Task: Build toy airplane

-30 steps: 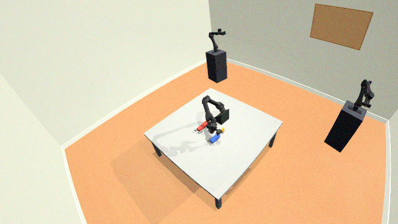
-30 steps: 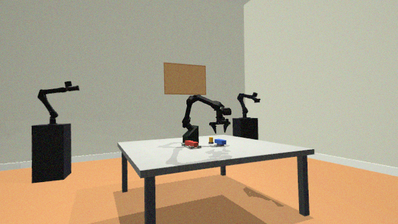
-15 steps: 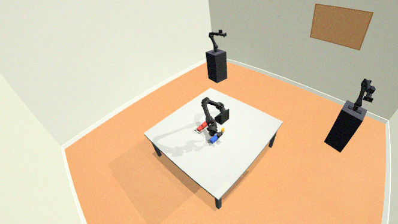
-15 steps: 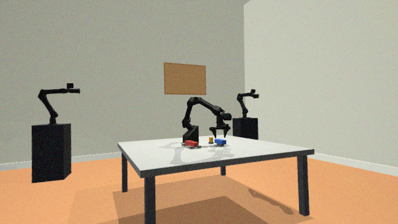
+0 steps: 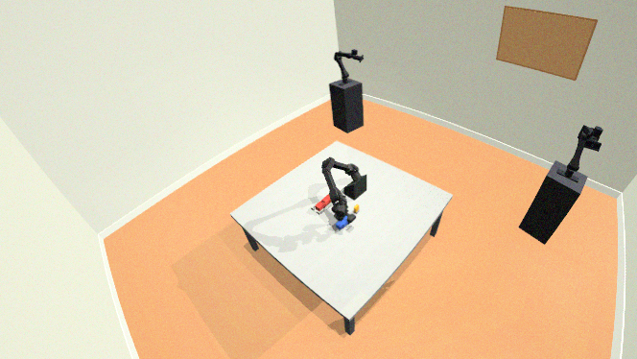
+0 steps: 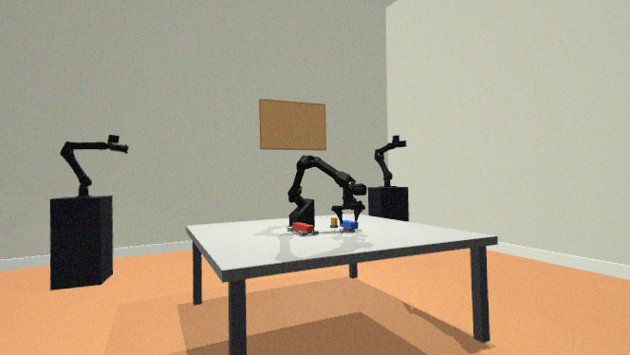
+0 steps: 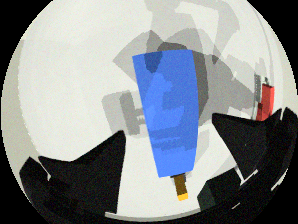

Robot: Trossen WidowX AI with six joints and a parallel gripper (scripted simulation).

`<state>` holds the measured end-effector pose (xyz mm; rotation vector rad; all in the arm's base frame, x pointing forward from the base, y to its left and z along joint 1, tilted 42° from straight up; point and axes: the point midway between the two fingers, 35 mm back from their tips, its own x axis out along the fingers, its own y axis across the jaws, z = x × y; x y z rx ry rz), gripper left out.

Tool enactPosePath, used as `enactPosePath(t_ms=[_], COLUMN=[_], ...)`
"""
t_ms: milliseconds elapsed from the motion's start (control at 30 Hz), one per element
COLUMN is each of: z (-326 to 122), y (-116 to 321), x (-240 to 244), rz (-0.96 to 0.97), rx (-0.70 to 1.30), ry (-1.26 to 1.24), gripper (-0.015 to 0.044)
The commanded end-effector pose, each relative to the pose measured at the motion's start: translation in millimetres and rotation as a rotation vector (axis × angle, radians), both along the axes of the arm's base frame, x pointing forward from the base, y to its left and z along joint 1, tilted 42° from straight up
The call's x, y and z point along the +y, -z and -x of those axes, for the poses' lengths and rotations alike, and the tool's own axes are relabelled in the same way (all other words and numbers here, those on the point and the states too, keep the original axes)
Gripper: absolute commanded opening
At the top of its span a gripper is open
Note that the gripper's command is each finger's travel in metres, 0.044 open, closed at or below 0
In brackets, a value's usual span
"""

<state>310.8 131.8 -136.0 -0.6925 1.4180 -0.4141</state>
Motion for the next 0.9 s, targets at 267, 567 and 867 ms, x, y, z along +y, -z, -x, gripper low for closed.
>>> enactPosePath(t_ms=[267, 567, 867], z=[-1.4, -1.4, -1.4], y=[12.7, 12.7, 12.7], x=[-12.3, -12.3, -12.3], rz=[0.008, 0.008, 0.008], rx=[0.002, 0.002, 0.002], ry=[-0.006, -0.006, -0.006], gripper=[0.0440, 0.0204, 0.0124])
